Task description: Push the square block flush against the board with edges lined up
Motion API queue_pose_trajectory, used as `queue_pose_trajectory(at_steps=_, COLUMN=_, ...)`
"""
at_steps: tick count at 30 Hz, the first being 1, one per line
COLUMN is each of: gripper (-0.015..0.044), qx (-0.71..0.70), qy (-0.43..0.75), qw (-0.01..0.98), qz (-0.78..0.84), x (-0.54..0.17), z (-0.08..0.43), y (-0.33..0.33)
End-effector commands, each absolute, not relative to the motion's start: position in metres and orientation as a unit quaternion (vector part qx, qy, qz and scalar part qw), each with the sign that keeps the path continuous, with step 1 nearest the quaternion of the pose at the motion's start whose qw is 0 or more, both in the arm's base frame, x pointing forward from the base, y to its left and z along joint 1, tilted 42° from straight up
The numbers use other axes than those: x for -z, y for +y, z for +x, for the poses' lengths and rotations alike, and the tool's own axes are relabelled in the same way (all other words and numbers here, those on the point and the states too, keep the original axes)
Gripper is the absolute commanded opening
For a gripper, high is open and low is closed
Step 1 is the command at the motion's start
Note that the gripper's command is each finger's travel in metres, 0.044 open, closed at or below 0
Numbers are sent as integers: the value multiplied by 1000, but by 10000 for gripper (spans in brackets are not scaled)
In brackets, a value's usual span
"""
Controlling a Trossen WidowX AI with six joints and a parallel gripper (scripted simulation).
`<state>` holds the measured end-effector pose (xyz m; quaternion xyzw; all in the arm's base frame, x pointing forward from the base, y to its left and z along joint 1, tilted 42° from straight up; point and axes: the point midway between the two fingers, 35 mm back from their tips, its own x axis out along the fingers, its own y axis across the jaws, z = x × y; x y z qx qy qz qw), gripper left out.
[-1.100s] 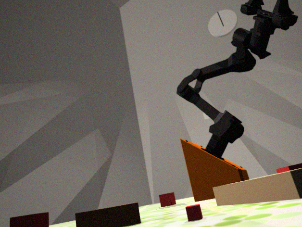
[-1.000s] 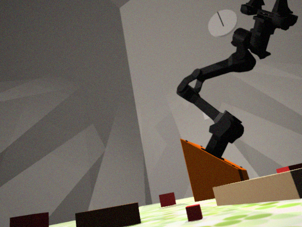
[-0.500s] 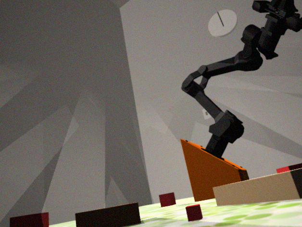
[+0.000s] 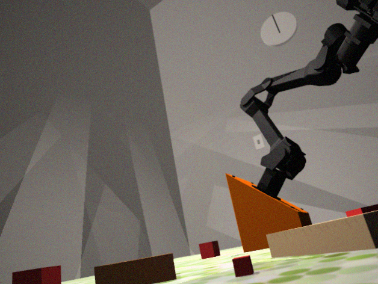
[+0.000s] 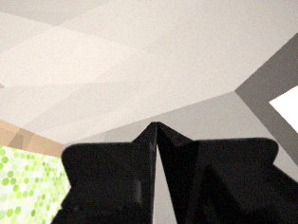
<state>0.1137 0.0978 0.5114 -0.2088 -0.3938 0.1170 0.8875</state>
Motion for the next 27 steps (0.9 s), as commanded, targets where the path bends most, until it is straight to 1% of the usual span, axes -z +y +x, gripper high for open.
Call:
queue_pose_trajectory(at_steps=1, gripper=0, qx=-140, qy=-387, qw=887, qz=-209, x=-511, z=118, y=114)
queue_pose_trajectory(at_steps=14, gripper=0, qx=-232, qy=-343, qw=887, qz=-203, x=-492, z=137, y=166)
queue_pose_trajectory(at_steps=27, gripper=0, qx=-318, qy=-265, qw=891, qz=-185, x=-462, z=160, y=212)
